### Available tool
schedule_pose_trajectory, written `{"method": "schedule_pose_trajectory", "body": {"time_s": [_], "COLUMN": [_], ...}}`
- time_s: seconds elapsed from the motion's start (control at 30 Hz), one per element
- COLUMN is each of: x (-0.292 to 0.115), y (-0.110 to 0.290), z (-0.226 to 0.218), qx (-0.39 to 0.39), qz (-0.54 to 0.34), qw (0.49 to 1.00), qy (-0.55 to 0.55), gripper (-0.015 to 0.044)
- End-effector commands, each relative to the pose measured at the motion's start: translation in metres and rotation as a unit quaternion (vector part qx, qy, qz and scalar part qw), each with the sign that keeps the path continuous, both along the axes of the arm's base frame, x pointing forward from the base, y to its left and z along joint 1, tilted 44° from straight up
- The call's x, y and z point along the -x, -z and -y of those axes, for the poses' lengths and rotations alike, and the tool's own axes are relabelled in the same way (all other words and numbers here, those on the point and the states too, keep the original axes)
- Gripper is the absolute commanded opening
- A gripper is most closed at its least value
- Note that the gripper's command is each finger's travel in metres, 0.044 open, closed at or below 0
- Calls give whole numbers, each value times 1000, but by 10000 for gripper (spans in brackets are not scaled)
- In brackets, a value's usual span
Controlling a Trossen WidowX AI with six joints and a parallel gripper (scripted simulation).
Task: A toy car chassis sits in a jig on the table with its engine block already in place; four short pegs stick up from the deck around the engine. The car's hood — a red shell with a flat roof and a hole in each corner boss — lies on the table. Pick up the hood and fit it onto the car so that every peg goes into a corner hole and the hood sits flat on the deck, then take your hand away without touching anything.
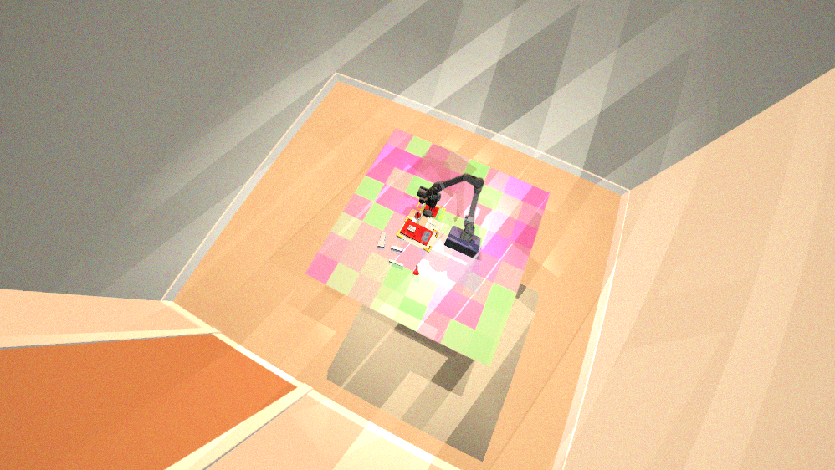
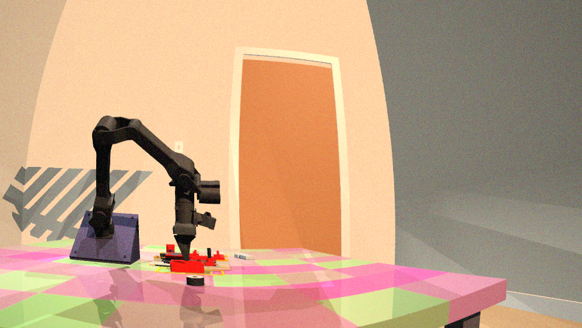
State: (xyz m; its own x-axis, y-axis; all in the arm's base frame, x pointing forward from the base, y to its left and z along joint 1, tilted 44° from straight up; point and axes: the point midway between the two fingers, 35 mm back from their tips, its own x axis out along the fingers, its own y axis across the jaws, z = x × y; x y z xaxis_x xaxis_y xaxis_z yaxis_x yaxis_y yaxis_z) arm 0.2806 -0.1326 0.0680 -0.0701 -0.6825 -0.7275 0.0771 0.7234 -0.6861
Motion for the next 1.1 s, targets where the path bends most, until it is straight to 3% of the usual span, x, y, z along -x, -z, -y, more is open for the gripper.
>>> {"method": "schedule_pose_trajectory", "body": {"time_s": [0.0, 1.07], "x": [1, 2], "y": [2, 13], "z": [3, 13], "qx": [3, 3], "qz": [-2, -2], "qw": [1000, 1000], "qy": [-1, -1], "gripper": [440, 440]}}
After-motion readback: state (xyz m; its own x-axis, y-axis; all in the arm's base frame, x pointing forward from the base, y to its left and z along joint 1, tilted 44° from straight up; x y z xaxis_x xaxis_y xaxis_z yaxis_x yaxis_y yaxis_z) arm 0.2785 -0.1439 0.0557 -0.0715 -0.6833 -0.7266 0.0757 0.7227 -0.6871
